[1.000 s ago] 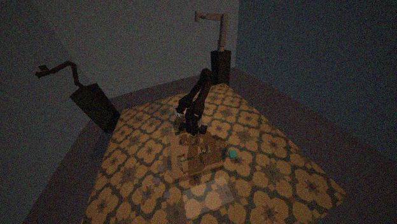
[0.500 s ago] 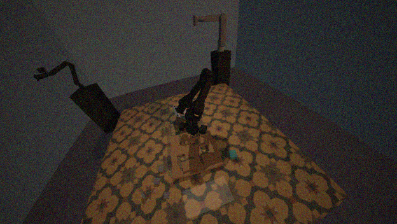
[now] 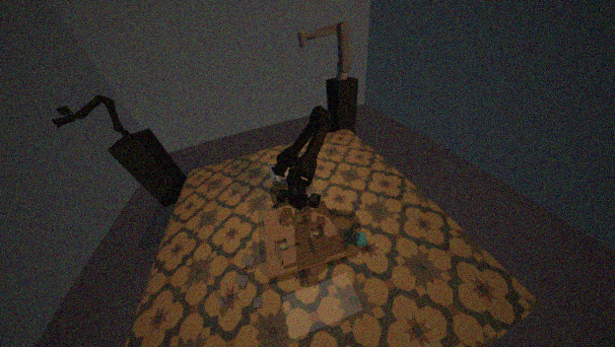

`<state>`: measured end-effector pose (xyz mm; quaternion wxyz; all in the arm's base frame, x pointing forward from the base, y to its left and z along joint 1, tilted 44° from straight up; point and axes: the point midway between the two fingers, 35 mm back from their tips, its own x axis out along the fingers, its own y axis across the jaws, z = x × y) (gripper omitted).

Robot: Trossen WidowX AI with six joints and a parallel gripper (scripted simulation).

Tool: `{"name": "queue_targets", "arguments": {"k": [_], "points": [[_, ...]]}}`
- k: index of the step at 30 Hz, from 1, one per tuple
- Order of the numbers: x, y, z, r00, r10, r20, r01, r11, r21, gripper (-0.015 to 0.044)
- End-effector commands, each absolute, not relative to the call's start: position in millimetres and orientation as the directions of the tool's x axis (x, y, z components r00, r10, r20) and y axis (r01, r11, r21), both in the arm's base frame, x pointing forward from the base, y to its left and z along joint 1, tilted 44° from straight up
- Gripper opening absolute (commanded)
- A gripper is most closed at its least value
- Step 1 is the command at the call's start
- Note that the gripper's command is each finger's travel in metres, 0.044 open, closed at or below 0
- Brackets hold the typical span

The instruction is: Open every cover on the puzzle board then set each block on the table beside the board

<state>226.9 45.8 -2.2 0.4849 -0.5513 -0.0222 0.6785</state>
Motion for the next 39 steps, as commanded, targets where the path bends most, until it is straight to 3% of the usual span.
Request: {"name": "queue_targets", "arguments": {"k": [1,18,24,39], "points": [[223.3,47.6,-3.3,0.07,0.686,-0.724,-0.638,-0.527,-0.561,0.0],[224.3,37.8,5.8,0.071,0.685,-0.725,-0.654,-0.517,-0.553,0.0],[223.0,26.1,16.5,0.069,0.685,-0.725,-0.656,-0.517,-0.55,0.0144],[220.7,5.5,38.5,0.07,0.684,-0.726,-0.658,-0.516,-0.549,0.0144]]}}
